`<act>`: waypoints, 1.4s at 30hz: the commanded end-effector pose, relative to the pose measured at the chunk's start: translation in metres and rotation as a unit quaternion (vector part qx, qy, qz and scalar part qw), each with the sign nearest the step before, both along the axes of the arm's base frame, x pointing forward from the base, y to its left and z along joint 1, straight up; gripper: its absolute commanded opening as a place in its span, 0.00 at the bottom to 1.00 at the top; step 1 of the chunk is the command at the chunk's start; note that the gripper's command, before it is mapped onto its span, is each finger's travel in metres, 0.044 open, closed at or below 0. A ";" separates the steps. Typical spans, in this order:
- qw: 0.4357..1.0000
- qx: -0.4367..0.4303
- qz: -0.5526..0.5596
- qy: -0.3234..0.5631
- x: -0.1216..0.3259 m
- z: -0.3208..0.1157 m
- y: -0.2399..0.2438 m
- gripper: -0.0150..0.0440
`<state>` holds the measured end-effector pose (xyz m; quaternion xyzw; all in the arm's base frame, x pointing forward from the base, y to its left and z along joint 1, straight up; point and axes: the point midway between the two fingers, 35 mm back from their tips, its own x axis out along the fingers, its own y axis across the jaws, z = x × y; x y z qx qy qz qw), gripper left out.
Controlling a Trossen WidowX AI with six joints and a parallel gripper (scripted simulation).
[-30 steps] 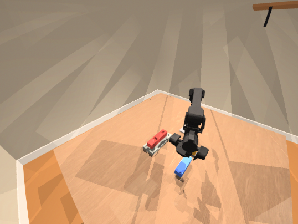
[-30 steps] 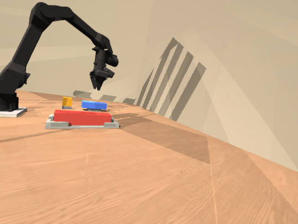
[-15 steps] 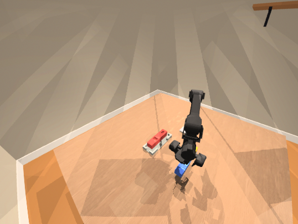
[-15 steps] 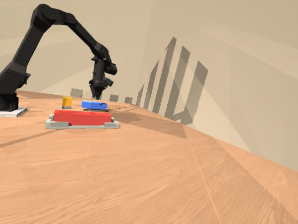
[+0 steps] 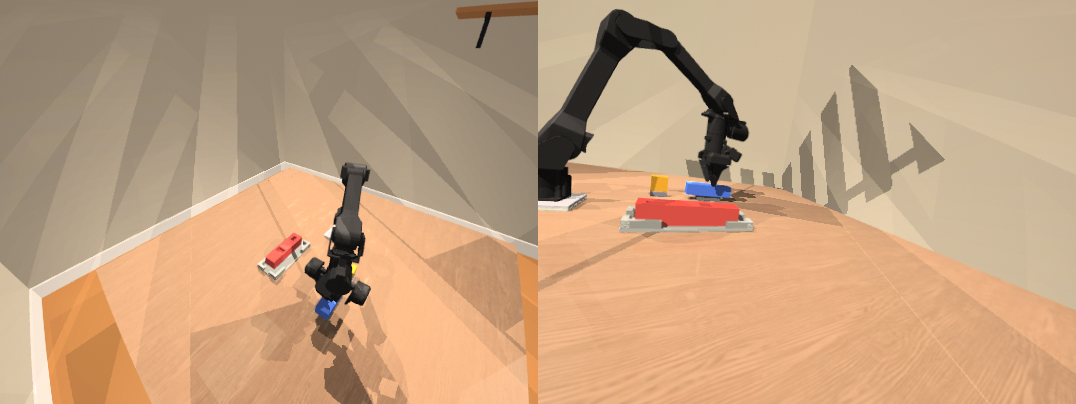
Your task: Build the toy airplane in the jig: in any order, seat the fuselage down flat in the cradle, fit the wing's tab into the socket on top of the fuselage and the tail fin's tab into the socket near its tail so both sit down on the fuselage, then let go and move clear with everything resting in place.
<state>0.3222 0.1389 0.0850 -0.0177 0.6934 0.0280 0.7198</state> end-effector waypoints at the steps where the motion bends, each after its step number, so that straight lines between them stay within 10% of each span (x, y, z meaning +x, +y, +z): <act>1: 1.000 -0.001 -0.002 0.004 -0.001 -0.010 0.000 1.00; 15: 1.000 -0.001 -0.002 0.004 -0.001 -0.029 0.000 1.00; 25: 1.000 -0.001 -0.002 0.004 -0.001 -0.029 0.000 0.56; 42: 1.000 0.012 -0.004 -0.018 0.004 -0.009 -0.002 0.25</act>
